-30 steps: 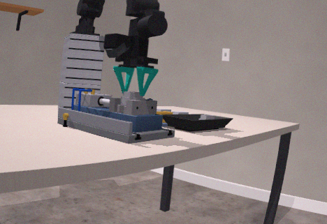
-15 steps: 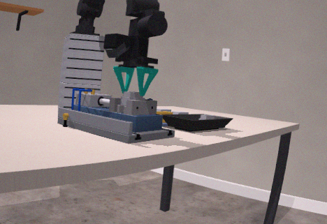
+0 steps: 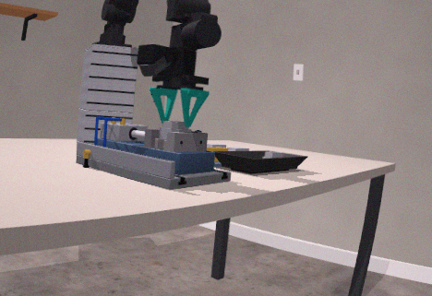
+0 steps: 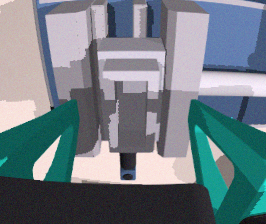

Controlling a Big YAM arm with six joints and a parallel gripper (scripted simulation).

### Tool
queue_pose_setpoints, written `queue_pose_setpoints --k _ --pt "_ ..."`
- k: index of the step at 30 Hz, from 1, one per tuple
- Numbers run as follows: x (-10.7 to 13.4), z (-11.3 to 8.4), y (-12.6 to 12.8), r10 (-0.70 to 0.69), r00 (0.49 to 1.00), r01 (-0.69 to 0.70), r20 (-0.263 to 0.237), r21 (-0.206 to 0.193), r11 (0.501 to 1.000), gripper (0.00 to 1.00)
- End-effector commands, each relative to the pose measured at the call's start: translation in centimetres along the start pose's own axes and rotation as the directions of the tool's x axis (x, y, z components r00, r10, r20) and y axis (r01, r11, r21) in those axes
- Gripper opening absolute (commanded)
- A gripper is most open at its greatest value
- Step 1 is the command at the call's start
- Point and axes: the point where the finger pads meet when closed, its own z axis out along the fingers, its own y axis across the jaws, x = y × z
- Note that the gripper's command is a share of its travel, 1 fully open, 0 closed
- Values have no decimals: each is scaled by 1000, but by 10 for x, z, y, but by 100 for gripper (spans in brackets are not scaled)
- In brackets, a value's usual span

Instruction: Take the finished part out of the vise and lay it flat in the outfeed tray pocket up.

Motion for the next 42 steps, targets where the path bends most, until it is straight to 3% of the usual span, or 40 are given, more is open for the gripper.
queue_pose_setpoints --k 1,2,3,42 --pt "-5 -6 22 -3 1000 4 22 -40 999 64" --pt "-5 -6 22 -3 1000 4 22 -40 999 64" --pt "-5 -6 22 -3 1000 4 22 -40 999 0" --pt "-4 -7 23 -4 1000 5 22 -40 999 0"
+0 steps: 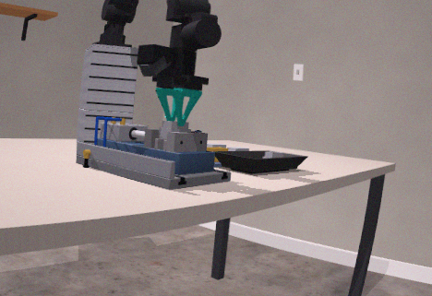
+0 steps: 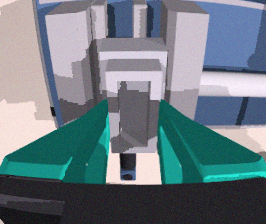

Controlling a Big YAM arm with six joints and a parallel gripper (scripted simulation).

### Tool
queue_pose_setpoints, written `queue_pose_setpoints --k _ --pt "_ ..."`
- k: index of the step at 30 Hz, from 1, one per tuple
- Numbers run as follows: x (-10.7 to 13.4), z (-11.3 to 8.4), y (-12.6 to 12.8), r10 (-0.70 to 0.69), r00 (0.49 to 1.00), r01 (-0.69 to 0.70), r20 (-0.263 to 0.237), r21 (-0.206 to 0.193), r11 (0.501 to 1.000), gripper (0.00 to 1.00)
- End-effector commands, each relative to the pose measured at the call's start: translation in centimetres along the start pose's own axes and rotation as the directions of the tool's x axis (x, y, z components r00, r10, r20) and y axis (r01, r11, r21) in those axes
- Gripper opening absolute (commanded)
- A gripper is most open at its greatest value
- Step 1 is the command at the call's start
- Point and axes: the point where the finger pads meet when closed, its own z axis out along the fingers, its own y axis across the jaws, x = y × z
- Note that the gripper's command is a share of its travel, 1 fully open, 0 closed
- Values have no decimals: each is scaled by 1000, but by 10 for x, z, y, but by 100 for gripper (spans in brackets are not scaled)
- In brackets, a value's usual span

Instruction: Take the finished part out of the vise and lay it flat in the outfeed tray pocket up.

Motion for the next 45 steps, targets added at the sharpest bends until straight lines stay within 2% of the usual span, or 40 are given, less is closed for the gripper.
queue_pose_setpoints --k 1,30,33,37,45 --pt "-4 -8 23 -4 1000 5 21 -40 999 0" --pt "-4 -8 23 -4 1000 5 21 -40 999 0" --pt "-5 -12 24 -4 1000 5 22 -43 999 0" --pt "-5 -29 25 -4 1000 5 26 -52 999 0" --pt "0 -30 12 -4 1000 5 16 -28 1000 0"
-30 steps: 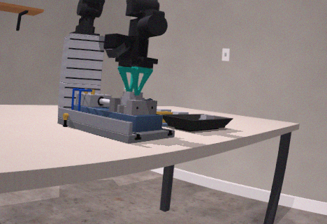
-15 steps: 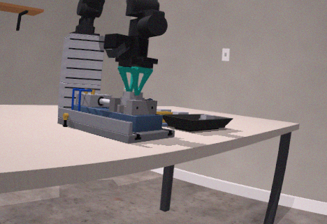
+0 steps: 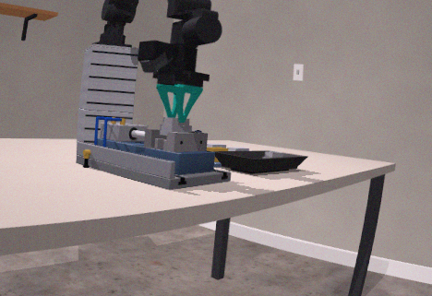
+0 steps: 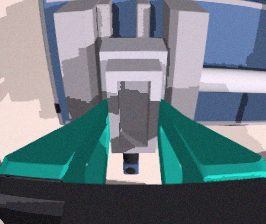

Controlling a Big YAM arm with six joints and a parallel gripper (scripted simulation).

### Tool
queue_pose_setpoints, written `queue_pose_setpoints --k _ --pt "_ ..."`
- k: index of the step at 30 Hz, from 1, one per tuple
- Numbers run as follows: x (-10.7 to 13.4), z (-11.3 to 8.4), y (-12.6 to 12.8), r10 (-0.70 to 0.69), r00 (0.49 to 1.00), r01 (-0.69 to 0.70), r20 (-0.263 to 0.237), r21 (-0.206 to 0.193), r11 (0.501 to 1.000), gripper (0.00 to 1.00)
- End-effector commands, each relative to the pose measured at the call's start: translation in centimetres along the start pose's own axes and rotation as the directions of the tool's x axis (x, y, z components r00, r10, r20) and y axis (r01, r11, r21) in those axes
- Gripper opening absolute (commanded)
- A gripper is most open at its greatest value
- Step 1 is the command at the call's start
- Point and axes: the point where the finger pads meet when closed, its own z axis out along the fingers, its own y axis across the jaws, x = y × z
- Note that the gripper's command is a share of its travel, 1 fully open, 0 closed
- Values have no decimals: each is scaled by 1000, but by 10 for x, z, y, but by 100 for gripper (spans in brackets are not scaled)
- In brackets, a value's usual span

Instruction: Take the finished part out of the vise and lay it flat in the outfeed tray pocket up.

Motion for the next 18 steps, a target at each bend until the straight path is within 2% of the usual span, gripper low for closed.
queue_pose_setpoints --k 1,11,14,18 --pt "1 -24 10 -4 1000 4 14 -24 1000 0" --pt "1 -43 10 -4 1000 4 14 -24 1000 0" --pt "2 -41 8 -4 1000 4 11 -16 1000 0" --pt "1 -51 10 -4 1000 4 14 -24 1000 0"
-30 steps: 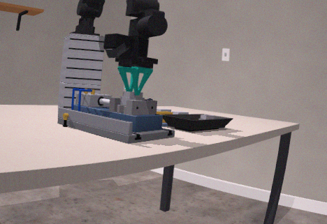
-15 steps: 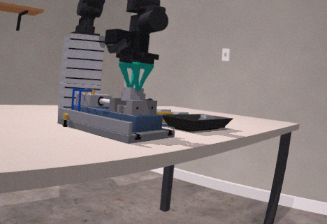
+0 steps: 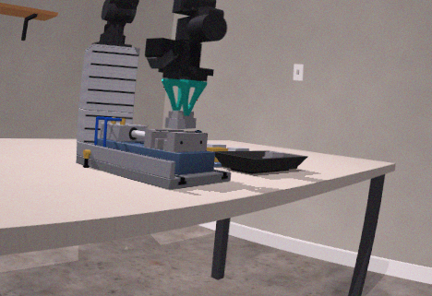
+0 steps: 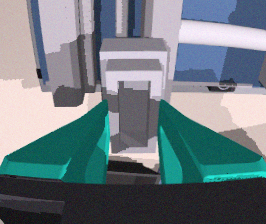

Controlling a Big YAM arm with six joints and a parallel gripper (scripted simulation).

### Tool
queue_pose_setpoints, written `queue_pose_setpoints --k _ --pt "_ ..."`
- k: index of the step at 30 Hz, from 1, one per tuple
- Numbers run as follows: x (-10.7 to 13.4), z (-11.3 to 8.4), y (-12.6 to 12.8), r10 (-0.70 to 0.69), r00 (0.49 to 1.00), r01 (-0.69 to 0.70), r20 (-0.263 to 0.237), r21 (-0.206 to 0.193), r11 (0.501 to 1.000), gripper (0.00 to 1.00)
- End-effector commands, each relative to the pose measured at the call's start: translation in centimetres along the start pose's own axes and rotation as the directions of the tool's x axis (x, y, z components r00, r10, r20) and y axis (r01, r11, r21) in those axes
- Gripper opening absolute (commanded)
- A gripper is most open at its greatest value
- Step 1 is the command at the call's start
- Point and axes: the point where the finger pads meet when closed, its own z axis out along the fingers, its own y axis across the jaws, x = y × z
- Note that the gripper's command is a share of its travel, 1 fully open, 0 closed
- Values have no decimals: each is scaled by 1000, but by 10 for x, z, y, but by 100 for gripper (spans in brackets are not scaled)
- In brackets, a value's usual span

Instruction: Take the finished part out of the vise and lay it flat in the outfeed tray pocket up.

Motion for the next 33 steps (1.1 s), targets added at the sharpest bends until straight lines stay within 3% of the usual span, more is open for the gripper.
queue_pose_setpoints --k 1,12,21,24,27,29,30,33 --pt "-25 -40 19 27 998 -23 58 -64 998 0" --pt "-24 -39 16 27 998 -24 53 -52 998 0" --pt "-15 -44 23 34 998 -30 58 -67 997 0" --pt "3 -47 33 45 997 -40 61 -81 996 0" --pt "36 -39 39 61 997 -57 55 -75 996 0" --pt "36 -39 39 61 997 -57 55 -75 996 0" --pt "50 -37 39 68 996 -65 50 -61 996 0" --pt "93 -43 54 91 995 -86 50 -92 992 0"
